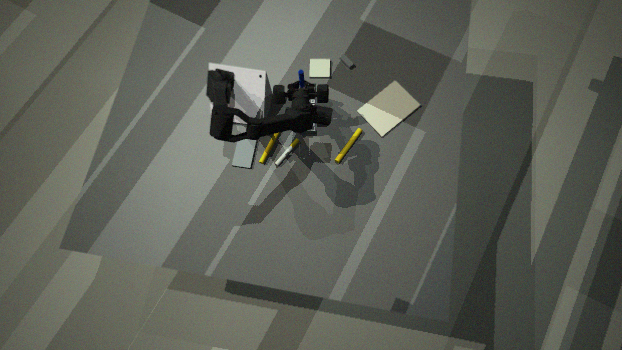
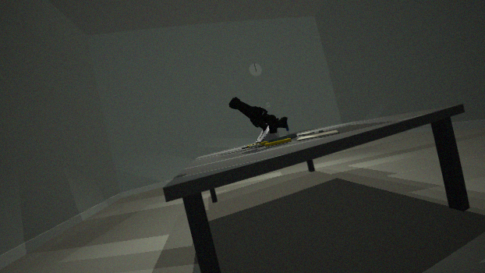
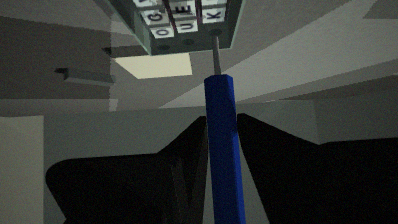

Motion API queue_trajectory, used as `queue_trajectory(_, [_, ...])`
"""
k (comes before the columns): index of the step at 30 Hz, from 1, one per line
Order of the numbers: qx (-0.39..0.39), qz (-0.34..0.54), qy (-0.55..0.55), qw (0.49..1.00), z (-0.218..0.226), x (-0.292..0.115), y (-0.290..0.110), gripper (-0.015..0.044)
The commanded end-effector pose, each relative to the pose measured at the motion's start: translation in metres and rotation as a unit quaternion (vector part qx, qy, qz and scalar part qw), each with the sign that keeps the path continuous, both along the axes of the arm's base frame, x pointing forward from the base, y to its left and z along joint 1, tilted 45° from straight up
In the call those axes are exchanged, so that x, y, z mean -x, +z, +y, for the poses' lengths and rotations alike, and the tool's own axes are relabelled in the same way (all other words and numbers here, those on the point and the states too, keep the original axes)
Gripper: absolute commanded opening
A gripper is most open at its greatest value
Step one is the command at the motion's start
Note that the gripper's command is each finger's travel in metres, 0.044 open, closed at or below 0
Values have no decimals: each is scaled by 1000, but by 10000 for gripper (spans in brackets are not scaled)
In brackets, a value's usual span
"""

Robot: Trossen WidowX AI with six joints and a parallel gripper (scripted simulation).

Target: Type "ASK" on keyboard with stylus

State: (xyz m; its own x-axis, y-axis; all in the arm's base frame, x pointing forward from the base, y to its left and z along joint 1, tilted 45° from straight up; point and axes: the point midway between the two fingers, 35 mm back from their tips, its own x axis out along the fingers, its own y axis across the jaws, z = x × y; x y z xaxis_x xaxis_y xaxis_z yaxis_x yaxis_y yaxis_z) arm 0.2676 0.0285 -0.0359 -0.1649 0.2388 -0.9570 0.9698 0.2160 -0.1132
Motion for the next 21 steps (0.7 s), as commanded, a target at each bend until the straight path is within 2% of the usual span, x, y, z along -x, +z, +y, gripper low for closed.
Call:
queue_trajectory(1, [2,-1,2,1000,-2,0,-2,81])
queue_trajectory(21, [2,-1,2,1000,-7,0,-6,81])
